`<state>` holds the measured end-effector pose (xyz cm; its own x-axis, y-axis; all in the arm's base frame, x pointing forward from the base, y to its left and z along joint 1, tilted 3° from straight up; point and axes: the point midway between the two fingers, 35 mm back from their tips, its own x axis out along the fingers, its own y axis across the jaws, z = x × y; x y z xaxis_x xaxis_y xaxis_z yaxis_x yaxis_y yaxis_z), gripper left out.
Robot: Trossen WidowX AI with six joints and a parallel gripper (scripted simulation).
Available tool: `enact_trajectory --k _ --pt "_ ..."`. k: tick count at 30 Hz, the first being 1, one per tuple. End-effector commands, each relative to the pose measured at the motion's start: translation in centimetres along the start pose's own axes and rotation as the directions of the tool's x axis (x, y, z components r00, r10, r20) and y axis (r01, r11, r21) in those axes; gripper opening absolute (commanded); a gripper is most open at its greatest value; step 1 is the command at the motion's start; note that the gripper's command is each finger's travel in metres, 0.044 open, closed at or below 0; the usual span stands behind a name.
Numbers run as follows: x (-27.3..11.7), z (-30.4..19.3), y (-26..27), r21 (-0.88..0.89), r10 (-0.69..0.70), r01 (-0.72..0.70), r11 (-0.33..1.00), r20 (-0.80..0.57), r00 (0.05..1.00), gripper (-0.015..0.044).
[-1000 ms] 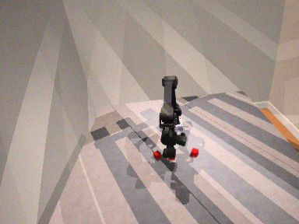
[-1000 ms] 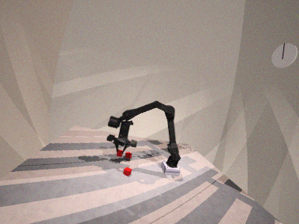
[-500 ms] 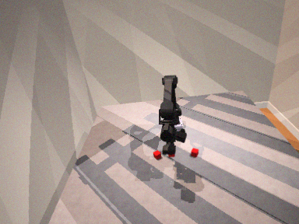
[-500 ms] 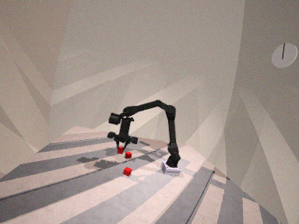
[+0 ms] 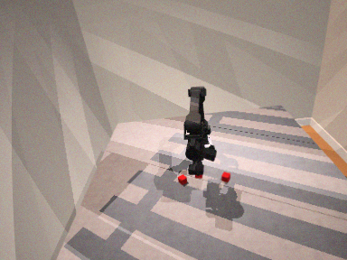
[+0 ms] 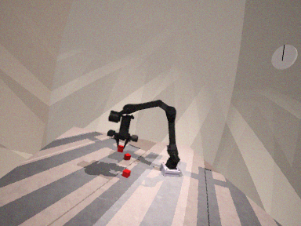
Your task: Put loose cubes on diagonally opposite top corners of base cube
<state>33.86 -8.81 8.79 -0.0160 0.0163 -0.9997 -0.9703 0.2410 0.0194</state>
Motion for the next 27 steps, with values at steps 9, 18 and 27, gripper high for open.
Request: enact_trajectory --k 9,18,27 --pt "-1.9 0.0 0.3 -0.012 0.004 -0.004 1.0 -0.006 1.0 0.0105" --pt "-1.6 1.1 0.5 0.179 0.004 -0.003 0.984 -0.005 1.0 0.0105" --pt "-1.2 2.7 0.9 0.433 0.004 -0.002 0.902 -0.004 1.0 0.0105"
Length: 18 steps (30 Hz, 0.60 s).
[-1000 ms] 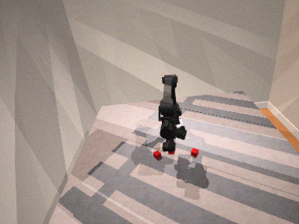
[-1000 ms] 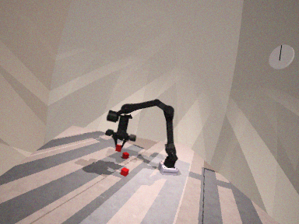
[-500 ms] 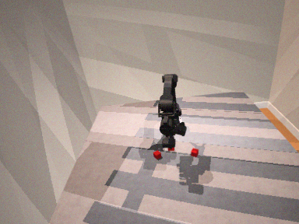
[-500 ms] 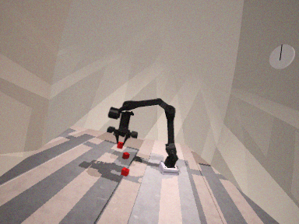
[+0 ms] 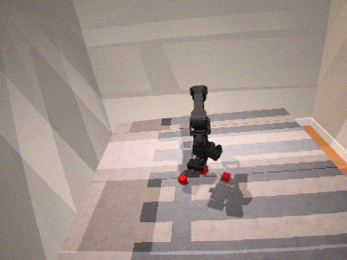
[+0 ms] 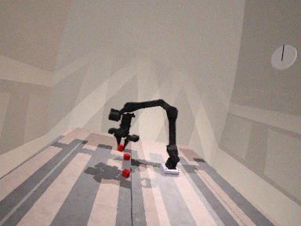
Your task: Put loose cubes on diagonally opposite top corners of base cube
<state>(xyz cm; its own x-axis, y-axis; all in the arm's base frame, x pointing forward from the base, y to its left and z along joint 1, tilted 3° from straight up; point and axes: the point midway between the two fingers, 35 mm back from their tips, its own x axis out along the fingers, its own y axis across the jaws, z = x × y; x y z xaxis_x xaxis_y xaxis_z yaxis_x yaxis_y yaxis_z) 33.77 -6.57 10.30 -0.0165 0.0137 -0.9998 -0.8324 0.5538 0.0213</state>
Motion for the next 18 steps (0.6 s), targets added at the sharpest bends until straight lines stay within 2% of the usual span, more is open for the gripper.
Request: enact_trajectory --k 1,9,18 --pt "0.3 0.6 0.6 0.133 0.003 -0.003 0.991 -0.002 1.0 0.0105" --pt "0.7 1.8 1.4 0.363 0.004 -0.003 0.932 -0.001 1.0 0.0105" --pt "1.1 3.0 2.5 0.596 0.004 -0.003 0.803 0.0 1.0 0.0105"
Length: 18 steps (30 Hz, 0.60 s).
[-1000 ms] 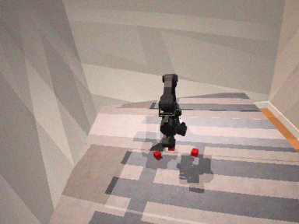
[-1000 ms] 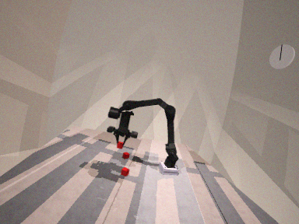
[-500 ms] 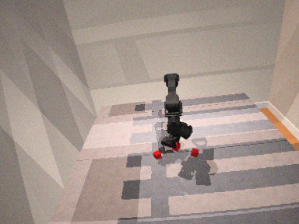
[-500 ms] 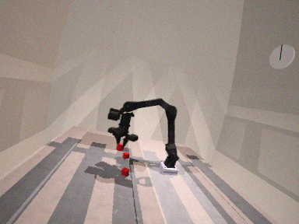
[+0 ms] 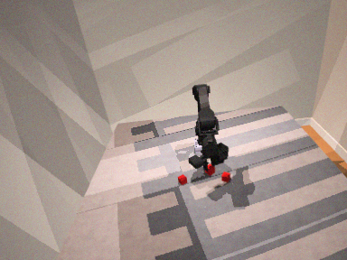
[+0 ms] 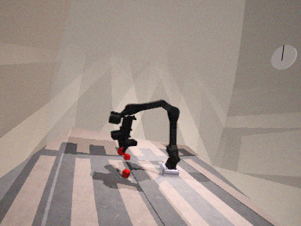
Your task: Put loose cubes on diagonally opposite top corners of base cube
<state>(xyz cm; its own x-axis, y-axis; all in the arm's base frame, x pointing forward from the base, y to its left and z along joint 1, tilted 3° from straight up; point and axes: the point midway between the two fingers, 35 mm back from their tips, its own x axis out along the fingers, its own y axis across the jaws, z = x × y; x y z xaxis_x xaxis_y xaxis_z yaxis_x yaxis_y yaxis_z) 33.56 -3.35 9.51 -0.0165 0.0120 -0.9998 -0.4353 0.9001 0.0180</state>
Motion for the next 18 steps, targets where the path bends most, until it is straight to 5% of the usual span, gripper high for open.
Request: enact_trajectory --k 1,18 --pt "0.3 0.2 0.9 0.134 0.005 -0.005 0.991 -0.001 1.0 0.0105" --pt "1.2 0.9 3.8 0.597 0.008 -0.006 0.802 -0.001 1.0 0.0105"
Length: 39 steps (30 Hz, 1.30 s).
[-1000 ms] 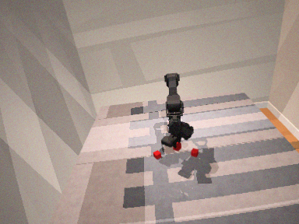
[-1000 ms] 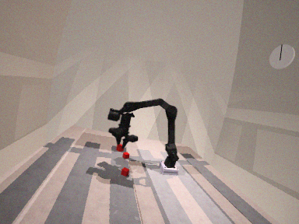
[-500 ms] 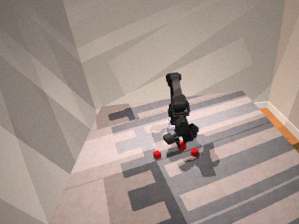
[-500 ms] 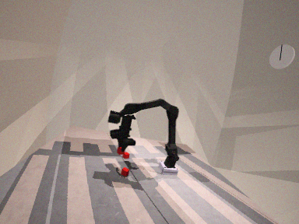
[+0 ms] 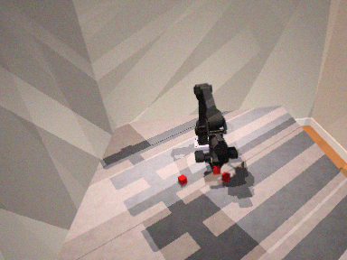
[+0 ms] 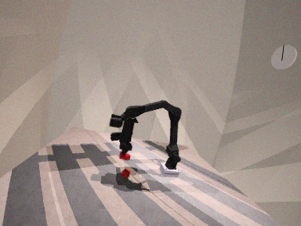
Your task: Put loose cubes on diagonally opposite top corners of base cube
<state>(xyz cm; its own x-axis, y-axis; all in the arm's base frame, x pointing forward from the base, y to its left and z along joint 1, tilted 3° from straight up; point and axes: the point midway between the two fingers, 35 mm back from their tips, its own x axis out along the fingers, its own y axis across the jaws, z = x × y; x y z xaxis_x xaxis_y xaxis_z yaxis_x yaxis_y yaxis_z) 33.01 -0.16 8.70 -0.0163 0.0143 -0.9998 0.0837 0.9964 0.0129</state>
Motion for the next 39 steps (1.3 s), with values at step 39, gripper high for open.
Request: enact_trajectory --k 39 --pt "2.2 -3.3 6.7 0.953 0.009 0.005 0.303 -0.008 1.0 0.0105"
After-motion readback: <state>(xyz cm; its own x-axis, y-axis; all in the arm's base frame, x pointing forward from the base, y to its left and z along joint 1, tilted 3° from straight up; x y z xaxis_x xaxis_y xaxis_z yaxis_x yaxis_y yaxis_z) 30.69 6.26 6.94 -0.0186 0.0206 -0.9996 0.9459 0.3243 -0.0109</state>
